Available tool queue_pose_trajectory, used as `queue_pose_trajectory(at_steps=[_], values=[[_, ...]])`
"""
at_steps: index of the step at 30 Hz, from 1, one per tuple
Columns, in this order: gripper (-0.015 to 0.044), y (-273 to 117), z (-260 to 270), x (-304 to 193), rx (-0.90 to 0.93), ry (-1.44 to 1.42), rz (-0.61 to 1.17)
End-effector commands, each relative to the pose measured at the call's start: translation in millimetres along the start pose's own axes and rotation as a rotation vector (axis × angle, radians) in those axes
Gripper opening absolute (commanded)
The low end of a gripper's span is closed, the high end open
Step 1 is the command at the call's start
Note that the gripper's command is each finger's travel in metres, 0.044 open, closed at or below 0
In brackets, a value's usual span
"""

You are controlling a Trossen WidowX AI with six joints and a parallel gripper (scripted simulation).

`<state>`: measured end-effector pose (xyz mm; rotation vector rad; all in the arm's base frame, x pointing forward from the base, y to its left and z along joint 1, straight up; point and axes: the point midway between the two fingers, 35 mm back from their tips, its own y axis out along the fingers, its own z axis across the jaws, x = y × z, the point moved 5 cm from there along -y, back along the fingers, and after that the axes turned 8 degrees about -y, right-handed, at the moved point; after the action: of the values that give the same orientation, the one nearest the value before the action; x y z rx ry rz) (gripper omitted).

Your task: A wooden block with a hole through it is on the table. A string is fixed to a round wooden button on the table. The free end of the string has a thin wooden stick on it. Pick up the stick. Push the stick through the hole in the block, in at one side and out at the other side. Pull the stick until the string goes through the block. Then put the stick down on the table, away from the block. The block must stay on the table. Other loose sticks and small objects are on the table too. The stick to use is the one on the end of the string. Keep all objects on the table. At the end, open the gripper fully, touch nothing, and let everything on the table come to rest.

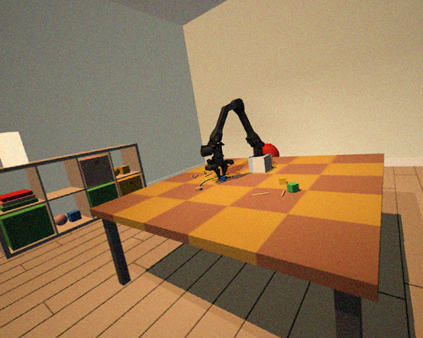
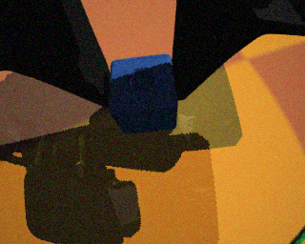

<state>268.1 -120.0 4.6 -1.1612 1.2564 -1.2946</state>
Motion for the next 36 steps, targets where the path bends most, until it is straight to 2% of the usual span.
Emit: queue_pose_trajectory(at_steps=[1, 21, 36], values=[[0.0000, -2.7, 0.4, 0.1, 0.002, 0.000, -0.001], [0.0000, -14.0, 0.4, -0.3, 0.000, 0.000, -0.004], [0.0000, -7.1, 4.3, -28.2, -0.044, 0.000, -0.264]])
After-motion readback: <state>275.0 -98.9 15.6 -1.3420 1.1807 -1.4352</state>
